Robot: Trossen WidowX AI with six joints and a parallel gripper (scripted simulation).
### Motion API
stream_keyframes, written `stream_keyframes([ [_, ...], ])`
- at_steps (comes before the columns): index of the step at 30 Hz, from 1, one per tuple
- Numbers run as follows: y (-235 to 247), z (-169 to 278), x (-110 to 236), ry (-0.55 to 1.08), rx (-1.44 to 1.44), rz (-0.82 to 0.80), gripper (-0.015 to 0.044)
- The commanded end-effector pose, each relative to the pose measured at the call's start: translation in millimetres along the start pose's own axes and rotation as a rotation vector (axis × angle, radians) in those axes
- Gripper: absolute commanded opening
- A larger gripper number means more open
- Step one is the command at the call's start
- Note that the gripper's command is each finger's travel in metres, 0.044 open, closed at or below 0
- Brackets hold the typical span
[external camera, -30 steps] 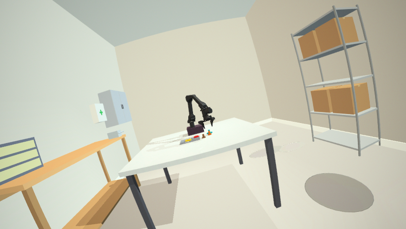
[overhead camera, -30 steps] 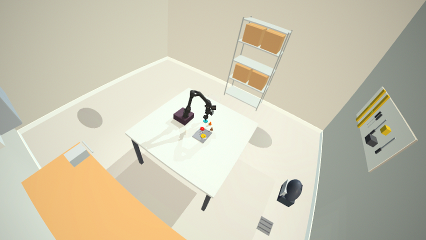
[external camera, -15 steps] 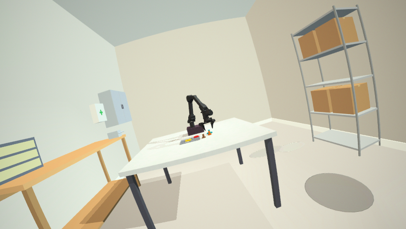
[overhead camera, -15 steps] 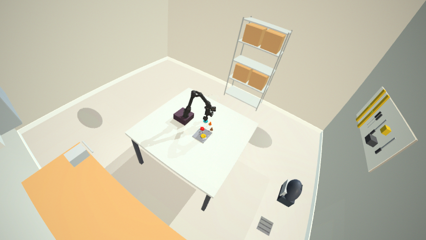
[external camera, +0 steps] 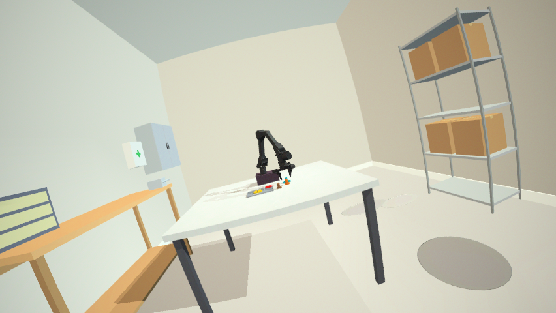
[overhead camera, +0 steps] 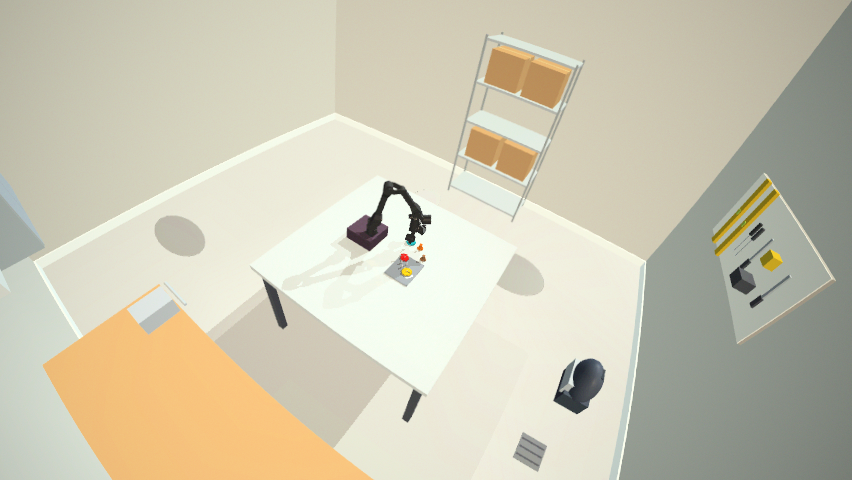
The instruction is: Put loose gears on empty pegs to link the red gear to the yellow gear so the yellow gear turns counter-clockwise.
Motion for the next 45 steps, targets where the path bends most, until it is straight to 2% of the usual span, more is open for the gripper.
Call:
stream_keyframes([
  [1,0,0,-1,0.002,-0.005,-0.002,0.0309],
  [10,0,0,-1,0.002,-0.005,-0.002,0.0072],
  [17,0,0,-1,0.002,-0.005,-0.002,0.0026],
  [18,0,0,-1,0.002,-0.005,-0.002,0.0],
  [24,10,-4,10,-0.039,0.057,-0.032,0.0],
  [45,11,-11,66,-0.022,0.03,-0.019,0.0],
])
Point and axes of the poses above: the point midway between the two fingers, 35 mm back from their tips, its own x axis back along the fingers, its own y axis across the jaws, z = x × y, the point moved 5 cm from there along x, back along the fingers, and after that the axes turned 10 degrees about -x, right-handed, at the moved point
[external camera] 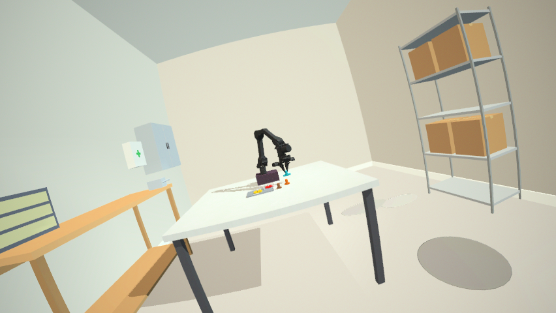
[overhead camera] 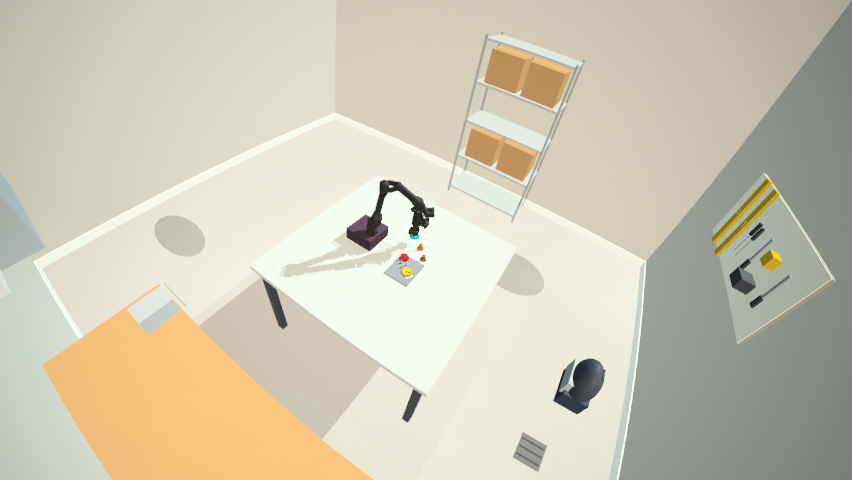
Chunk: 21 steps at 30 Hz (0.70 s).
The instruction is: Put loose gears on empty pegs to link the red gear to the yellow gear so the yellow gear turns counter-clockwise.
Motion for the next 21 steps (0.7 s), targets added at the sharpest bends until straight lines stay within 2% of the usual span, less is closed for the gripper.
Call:
stream_keyframes([
  [1,1,-1,12,-0.005,-0.003,-0.004,0.0],
  [21,-4,3,69,0.011,-0.029,0.009,0.0],
])
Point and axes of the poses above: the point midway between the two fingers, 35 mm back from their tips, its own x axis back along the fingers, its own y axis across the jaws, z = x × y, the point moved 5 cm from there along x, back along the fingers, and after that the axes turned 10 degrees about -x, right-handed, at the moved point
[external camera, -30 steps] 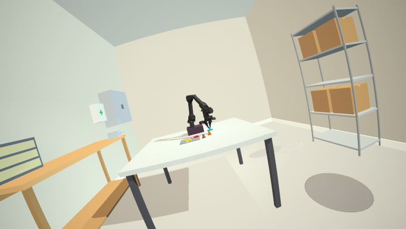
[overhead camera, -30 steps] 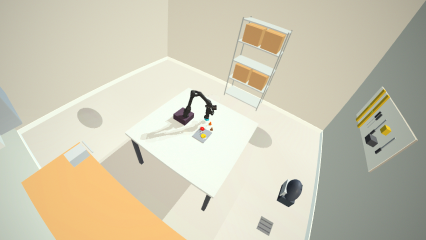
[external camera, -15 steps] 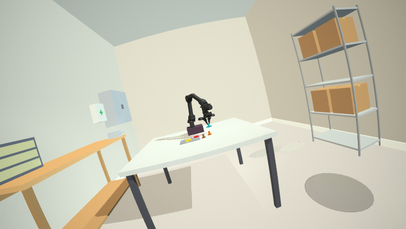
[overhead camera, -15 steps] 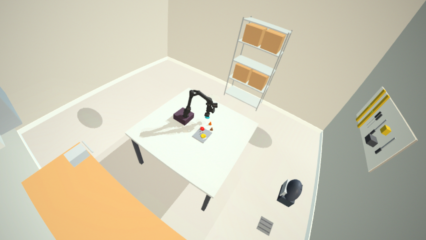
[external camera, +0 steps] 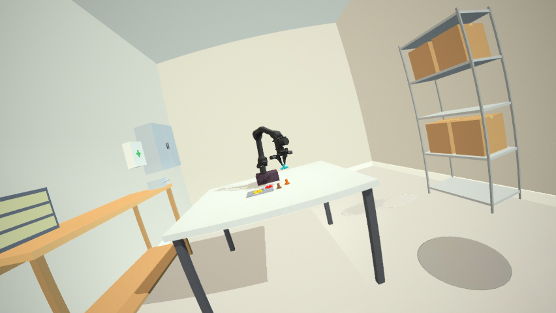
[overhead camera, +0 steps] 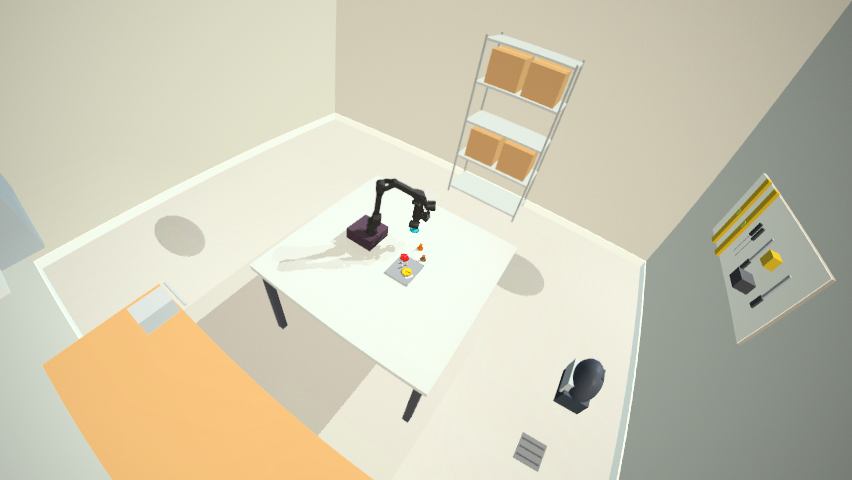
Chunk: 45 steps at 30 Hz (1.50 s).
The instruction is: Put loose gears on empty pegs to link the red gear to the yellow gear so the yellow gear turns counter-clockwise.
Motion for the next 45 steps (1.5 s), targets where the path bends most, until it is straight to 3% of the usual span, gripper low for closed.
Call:
stream_keyframes([
  [1,-1,1,12,-0.006,-0.011,-0.001,0.0],
  [9,-4,5,28,-0.001,-0.017,0.003,0.0],
  [45,-70,-37,-2,-0.005,-0.017,0.012,0.0],
])
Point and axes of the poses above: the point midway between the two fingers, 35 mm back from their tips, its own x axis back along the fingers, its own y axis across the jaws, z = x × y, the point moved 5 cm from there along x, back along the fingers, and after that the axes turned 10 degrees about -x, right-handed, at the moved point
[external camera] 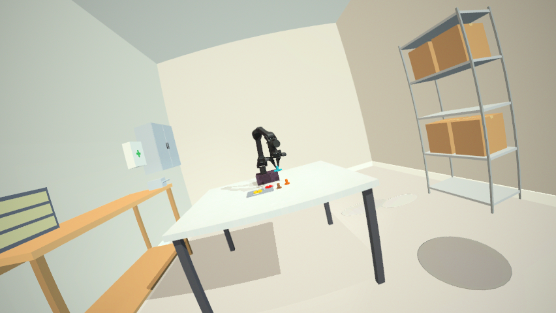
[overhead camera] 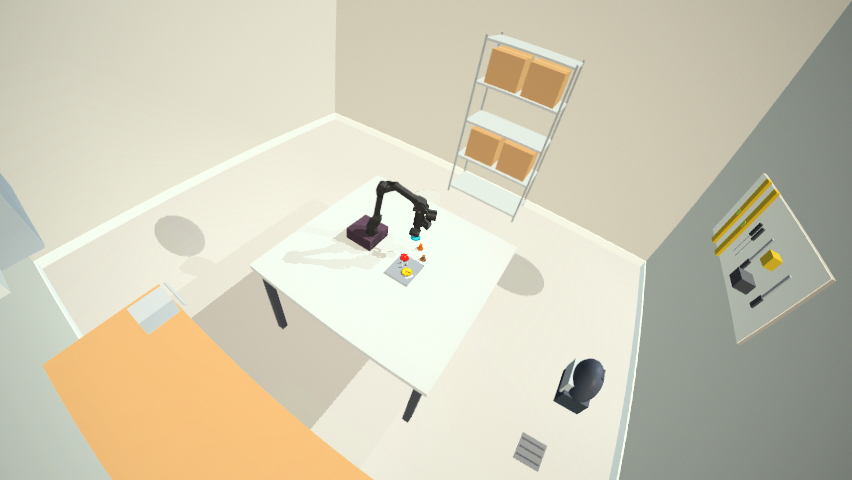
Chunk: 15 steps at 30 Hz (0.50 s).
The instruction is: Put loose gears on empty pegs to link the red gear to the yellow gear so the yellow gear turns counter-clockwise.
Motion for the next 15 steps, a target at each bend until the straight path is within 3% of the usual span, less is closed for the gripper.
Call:
stream_keyframes([
  [1,-7,-3,-5,0.005,0.006,0.005,0.0],
  [15,-37,-14,-17,0.003,0.003,0.007,0.0],
])
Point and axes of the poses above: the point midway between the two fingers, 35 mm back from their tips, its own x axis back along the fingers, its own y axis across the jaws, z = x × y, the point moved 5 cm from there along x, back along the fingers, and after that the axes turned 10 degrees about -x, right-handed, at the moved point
